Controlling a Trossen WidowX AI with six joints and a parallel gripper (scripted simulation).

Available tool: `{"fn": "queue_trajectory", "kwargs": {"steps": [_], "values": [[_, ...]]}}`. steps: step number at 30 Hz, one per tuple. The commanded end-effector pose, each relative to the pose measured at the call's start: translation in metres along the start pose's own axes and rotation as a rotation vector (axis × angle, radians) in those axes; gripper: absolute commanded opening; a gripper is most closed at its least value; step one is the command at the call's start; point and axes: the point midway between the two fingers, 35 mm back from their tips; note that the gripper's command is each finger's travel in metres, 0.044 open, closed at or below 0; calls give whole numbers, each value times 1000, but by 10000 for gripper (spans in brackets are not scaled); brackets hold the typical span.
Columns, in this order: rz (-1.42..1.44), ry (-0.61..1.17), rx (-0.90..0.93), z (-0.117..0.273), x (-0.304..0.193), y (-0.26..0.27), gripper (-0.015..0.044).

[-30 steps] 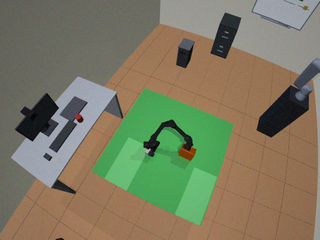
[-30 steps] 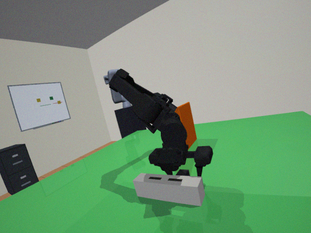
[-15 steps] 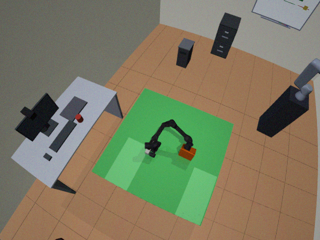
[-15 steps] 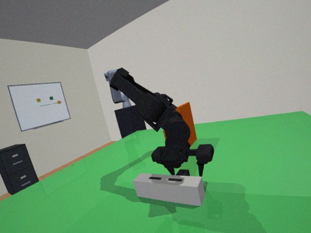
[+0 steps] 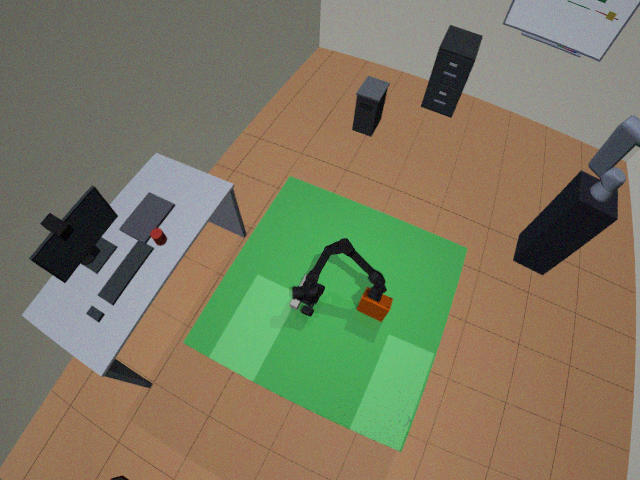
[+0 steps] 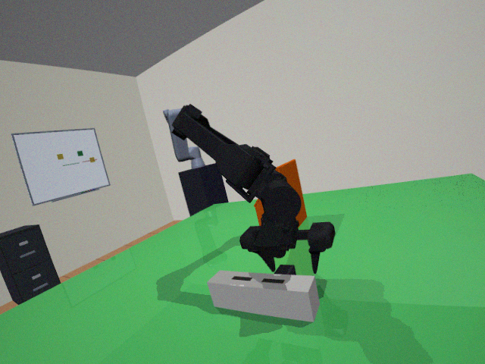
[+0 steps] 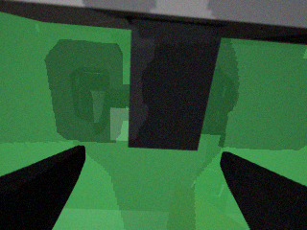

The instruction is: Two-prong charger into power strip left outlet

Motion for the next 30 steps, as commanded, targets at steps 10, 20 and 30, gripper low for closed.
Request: {"fn": "queue_trajectory", "kwargs": {"steps": [10, 20, 30], "values": [[-3, -5, 3, 0, -14, 2, 440], [6, -104, -14, 9, -13, 4, 440], [-3, -604, -90, 80, -4, 2, 440]]}}
Point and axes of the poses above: the point midway between the two fingers, 35 mm back from their tips, its own z axis back along the fingers, its own y axis across the jaws, x = y × z, and after that the axes turned 9 degrees about z, right-handed
